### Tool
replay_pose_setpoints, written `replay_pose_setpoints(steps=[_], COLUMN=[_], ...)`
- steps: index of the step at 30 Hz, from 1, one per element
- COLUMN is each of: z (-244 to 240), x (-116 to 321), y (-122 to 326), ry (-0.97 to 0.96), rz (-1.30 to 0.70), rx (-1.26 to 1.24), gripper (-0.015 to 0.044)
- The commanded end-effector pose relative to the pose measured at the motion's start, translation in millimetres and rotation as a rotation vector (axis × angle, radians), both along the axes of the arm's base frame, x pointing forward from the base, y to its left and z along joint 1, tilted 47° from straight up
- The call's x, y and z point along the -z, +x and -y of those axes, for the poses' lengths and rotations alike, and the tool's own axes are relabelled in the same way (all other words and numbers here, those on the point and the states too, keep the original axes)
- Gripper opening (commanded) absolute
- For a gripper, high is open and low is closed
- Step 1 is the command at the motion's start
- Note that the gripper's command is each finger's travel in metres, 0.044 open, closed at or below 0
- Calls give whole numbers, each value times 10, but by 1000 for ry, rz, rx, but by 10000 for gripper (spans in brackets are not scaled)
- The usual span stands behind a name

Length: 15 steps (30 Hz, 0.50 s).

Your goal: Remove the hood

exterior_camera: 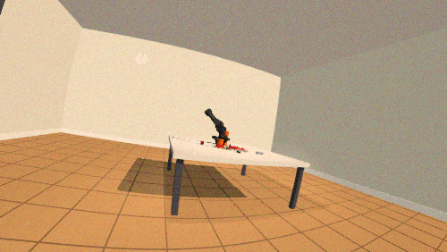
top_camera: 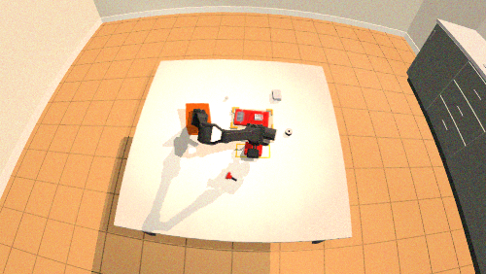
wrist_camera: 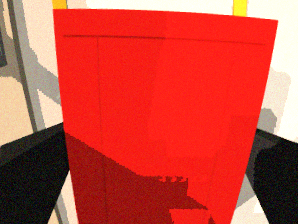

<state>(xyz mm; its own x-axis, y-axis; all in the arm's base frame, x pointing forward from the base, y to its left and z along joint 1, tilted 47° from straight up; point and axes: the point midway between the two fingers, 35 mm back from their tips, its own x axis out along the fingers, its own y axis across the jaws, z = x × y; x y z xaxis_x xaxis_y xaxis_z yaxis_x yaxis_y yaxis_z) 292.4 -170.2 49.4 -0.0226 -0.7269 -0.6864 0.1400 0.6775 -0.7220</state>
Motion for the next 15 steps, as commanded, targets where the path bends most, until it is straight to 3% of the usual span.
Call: replay_pose_setpoints(steps=[1,13,15], z=[8,51,47], x=[21,61,43], y=[-1,-5,-3], ry=[4,3,0], rz=[-4,-4,0], rx=[-4,-4,0], gripper=[0,0,52])
